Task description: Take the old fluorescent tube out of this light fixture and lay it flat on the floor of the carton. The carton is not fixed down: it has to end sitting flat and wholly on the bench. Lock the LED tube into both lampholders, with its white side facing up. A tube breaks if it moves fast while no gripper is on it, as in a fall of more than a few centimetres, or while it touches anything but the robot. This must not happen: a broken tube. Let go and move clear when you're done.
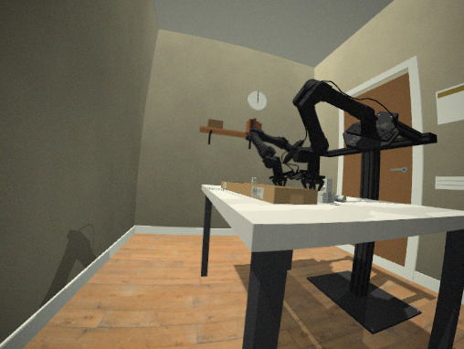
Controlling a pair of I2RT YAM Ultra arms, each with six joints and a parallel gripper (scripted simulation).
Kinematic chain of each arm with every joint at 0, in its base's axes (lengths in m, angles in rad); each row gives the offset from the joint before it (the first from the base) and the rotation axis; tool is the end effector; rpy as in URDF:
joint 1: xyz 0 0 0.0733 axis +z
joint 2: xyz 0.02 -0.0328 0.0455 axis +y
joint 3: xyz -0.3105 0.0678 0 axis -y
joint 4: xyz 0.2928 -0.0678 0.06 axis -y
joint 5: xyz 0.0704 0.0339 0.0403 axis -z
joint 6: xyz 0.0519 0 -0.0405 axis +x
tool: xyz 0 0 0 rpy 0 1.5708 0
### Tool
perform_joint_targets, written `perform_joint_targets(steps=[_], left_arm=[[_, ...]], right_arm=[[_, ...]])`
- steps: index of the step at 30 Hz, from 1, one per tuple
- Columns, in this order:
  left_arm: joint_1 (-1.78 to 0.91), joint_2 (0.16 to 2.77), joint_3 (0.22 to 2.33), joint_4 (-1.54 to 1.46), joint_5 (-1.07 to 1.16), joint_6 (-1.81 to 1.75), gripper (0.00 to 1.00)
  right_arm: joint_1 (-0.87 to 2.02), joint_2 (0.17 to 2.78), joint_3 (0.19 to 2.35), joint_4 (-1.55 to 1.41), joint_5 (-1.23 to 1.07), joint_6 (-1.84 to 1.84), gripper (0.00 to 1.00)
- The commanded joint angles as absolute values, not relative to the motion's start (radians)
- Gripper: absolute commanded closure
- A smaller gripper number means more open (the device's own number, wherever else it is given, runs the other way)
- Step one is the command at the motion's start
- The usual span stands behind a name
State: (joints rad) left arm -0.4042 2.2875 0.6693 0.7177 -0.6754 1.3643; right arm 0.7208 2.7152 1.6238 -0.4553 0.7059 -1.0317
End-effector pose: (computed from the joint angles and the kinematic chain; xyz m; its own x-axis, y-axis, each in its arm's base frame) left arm 0.3247 -0.1024 -0.0294 -0.1968 0.9150 0.3522 0.6949 -0.1232 0.7085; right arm 0.3922 0.3012 -0.0948 0.0354 -0.8382 0.5442 -0.8964 -0.2674 -0.3536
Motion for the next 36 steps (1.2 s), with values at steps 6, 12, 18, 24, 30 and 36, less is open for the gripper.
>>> perform_joint_targets(steps=[6, 12, 18, 24, 30, 36], left_arm=[[-0.426, 2.290, 0.682, 0.713, -0.666, 1.363, 0.51], [-0.429, 2.289, 0.684, 0.711, -0.667, 1.362, 0.51], [-0.429, 2.289, 0.684, 0.711, -0.667, 1.362, 0.51], [-0.429, 2.289, 0.684, 0.711, -0.667, 1.362, 0.51], [-0.429, 2.289, 0.684, 0.711, -0.667, 1.362, 0.51], [-0.429, 2.289, 0.684, 0.711, -0.667, 1.362, 0.51]], right_arm=[[0.734, 2.713, 1.628, -0.452, 0.692, -1.032, 0.89], [0.734, 2.713, 1.628, -0.452, 0.692, -1.032, 0.89], [0.734, 2.713, 1.628, -0.452, 0.692, -1.032, 0.89], [0.734, 2.713, 1.628, -0.452, 0.692, -1.032, 0.89], [0.734, 2.713, 1.628, -0.452, 0.692, -1.032, 0.89], [0.734, 2.713, 1.628, -0.452, 0.692, -1.032, 0.89]])
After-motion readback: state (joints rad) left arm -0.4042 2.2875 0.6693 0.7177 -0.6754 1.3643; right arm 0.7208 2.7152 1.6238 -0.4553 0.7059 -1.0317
